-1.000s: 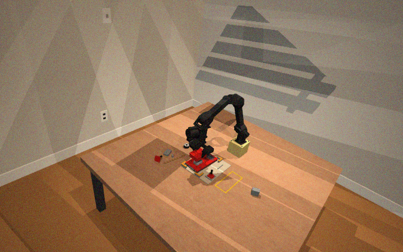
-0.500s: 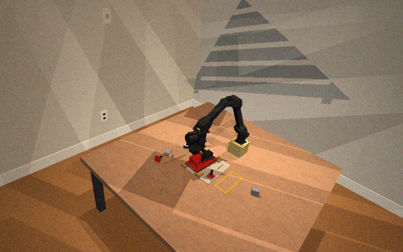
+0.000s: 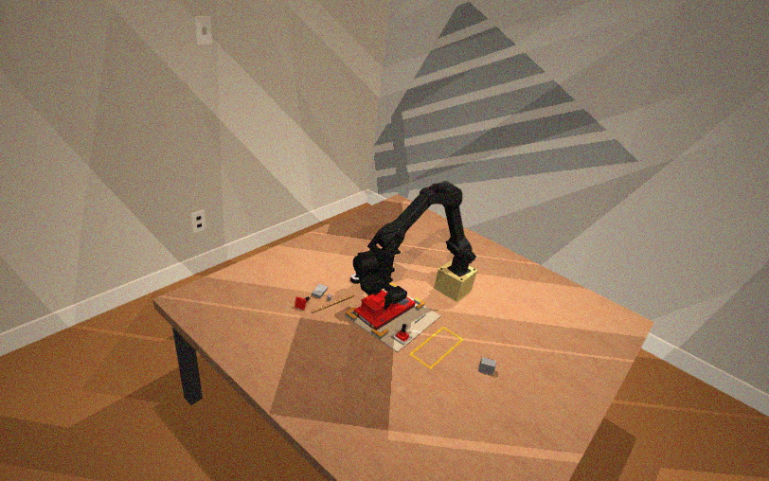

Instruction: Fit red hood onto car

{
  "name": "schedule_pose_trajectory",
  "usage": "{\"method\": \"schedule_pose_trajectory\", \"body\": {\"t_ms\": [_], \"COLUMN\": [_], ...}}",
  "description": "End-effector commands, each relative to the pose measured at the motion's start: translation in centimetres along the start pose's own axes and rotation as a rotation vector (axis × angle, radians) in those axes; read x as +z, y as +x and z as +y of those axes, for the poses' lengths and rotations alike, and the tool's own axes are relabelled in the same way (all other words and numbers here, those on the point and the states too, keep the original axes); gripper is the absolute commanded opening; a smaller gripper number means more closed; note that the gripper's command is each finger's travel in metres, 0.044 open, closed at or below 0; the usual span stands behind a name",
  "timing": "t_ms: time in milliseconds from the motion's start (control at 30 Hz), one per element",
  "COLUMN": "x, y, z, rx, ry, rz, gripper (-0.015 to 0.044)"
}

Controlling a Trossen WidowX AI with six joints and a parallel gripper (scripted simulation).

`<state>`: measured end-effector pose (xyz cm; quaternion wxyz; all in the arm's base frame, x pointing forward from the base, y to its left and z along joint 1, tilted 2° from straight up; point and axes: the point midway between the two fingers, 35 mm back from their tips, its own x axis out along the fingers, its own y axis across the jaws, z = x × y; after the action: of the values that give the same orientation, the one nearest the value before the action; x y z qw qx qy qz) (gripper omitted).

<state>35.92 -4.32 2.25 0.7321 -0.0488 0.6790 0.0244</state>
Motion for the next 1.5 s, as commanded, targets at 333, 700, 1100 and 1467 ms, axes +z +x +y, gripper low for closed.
{"method": "schedule_pose_trajectory", "body": {"t_ms": [333,700,1100,1467], "x": [-0.1,-0.1,-0.1,0.0], "y": [0.3,0.8,1.4,1.0], "z": [0.1,0.1,0.1,0.0], "rx": [0.004,0.004,0.004,0.004], "ry": [-0.003,-0.003,-0.003,-0.002], "rz": [0.001,0.001,0.001,0.001], "gripper": [0.0,0.0,0.0,0.0]}}
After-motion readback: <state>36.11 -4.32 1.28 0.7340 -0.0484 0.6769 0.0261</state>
